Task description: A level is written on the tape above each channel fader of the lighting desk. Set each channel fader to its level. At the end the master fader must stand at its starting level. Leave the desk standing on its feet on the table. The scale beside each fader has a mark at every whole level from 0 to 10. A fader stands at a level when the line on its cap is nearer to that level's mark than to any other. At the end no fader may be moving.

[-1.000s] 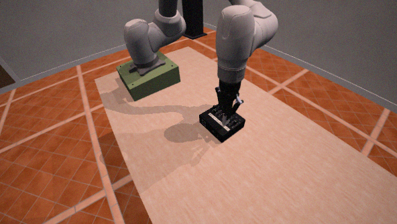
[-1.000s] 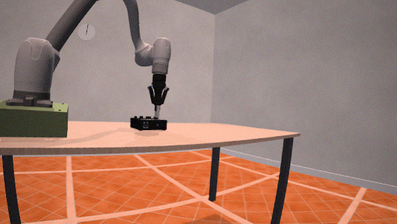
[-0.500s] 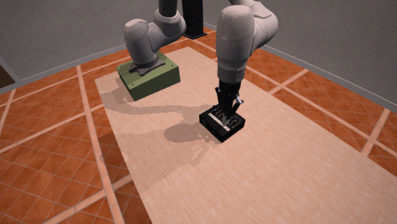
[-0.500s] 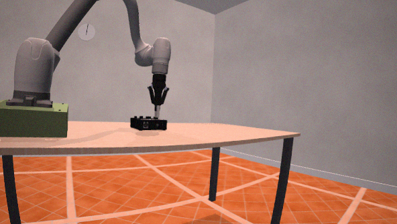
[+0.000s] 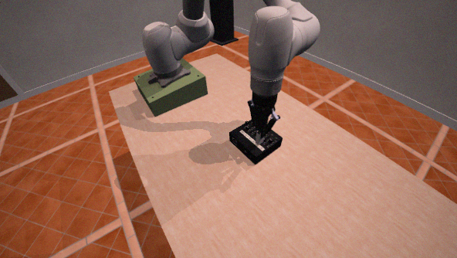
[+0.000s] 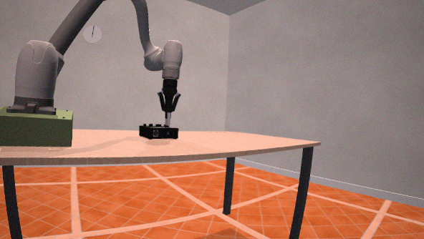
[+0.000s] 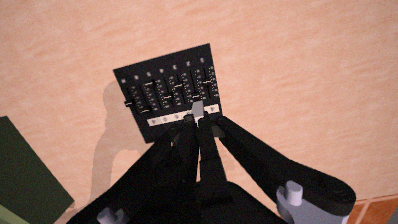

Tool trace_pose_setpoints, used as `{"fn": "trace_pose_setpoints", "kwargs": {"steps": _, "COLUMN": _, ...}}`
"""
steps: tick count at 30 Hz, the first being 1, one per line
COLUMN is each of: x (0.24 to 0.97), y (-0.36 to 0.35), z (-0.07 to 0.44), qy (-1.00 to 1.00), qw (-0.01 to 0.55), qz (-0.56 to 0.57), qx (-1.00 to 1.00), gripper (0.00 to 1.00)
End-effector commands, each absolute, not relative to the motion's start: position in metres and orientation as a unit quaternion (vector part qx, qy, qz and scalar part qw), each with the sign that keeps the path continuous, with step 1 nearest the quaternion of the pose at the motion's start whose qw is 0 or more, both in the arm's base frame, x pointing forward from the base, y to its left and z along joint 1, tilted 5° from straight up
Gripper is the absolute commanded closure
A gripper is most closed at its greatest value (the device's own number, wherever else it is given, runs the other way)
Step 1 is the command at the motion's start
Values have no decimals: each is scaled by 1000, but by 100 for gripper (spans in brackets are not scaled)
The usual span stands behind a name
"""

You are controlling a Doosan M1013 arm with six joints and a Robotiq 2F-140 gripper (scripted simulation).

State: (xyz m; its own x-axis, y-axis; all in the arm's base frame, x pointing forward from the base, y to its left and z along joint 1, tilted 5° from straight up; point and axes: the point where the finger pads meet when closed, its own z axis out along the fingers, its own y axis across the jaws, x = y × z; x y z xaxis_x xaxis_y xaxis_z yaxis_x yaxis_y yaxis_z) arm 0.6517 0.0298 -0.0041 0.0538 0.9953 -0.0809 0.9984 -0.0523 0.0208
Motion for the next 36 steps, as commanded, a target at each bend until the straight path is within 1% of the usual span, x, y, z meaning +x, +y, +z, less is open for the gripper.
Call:
{"fn": "trace_pose_setpoints", "kwargs": {"steps": 1, "x": 650, "y": 32, "z": -7, "qy": 689, "qw": 36, "qz": -24, "qx": 724, "gripper": 100}}
{"fn": "trace_pose_setpoints", "kwargs": {"steps": 36, "x": 650, "y": 49, "z": -9, "qy": 689, "qw": 36, "qz": -24, "qx": 724, "gripper": 100}}
